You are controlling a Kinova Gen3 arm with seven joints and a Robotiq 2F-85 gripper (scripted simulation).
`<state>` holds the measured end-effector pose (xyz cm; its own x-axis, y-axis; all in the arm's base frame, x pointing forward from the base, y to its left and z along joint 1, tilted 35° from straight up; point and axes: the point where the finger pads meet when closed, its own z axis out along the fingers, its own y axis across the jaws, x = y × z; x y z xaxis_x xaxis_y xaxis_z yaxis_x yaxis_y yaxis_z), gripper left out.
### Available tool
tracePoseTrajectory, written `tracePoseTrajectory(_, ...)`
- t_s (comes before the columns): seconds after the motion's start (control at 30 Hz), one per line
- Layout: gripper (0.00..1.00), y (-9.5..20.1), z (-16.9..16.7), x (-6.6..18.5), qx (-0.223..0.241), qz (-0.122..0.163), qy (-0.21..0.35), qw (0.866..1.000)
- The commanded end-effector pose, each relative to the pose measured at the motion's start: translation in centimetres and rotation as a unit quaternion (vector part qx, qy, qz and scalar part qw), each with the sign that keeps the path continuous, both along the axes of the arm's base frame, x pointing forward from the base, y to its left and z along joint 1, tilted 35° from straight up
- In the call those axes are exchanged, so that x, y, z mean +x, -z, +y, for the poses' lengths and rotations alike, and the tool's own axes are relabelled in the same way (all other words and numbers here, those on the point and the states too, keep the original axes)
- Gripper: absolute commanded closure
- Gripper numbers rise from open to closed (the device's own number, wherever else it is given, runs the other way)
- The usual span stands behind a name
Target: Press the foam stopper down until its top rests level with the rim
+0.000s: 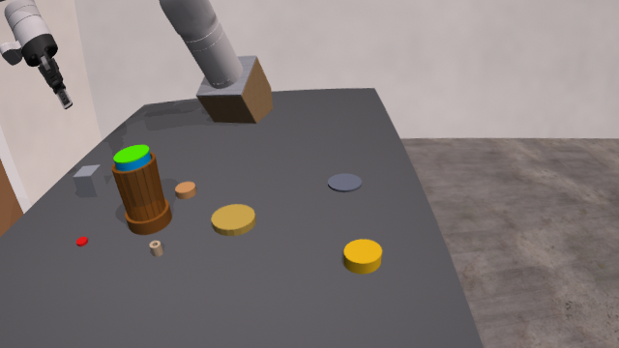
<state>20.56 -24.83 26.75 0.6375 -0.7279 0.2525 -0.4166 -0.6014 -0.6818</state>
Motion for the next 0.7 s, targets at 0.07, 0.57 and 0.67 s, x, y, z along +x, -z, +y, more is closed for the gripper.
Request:
tracePoseTrajectory(0.07, 1.0, -0.3, 0.1, 0.2, -0.004, -0.001, -0.003, 1.0)
tracePoseTrajectory(0.57, 1.0, -0.7, 1.9, 2.2, -0.039, 0.01, -0.028, 0.999)
tracePoseTrajectory(0.67, 1.0, -0.7, 1.9, 2.2, -0.039, 0.01, -0.028, 0.999)
